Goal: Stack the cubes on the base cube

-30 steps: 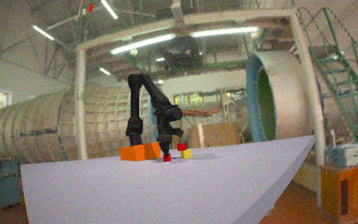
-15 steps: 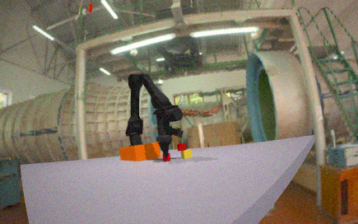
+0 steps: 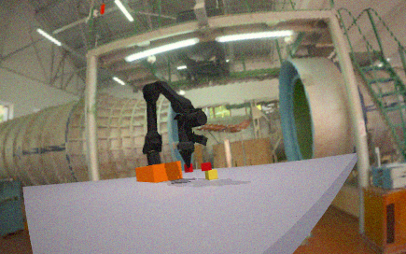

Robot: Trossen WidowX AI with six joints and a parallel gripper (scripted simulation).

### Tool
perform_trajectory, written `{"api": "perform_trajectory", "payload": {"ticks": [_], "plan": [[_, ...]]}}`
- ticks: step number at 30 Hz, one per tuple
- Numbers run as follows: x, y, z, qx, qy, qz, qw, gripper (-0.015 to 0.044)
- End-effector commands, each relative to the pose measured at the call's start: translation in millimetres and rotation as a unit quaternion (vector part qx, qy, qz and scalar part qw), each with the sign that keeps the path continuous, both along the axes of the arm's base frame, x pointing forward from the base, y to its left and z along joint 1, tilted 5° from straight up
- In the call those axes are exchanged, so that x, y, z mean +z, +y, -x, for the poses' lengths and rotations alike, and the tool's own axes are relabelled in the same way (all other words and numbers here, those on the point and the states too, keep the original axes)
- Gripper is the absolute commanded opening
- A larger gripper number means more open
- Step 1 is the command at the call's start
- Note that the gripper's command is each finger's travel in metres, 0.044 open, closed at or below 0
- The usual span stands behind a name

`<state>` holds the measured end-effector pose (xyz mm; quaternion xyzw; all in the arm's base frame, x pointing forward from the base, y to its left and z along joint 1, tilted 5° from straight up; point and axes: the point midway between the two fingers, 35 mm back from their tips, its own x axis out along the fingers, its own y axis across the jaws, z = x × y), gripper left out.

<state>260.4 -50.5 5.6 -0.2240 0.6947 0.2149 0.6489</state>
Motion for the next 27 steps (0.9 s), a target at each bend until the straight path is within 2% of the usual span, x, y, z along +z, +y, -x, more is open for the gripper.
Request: {"api": "perform_trajectory", "payload": {"ticks": [1, 15, 27], "plan": [[17.0, -0.2, -2.3, -0.002, -0.005, 0.003, 1.000, 0.0105], [61.0, 2.4, 1.0, -0.002, -0.005, 0.003, 1.000, 0.0105], [62.8, 15.1, -12.8, -0.037, -0.007, 0.004, 0.999, 0.0105]]}}
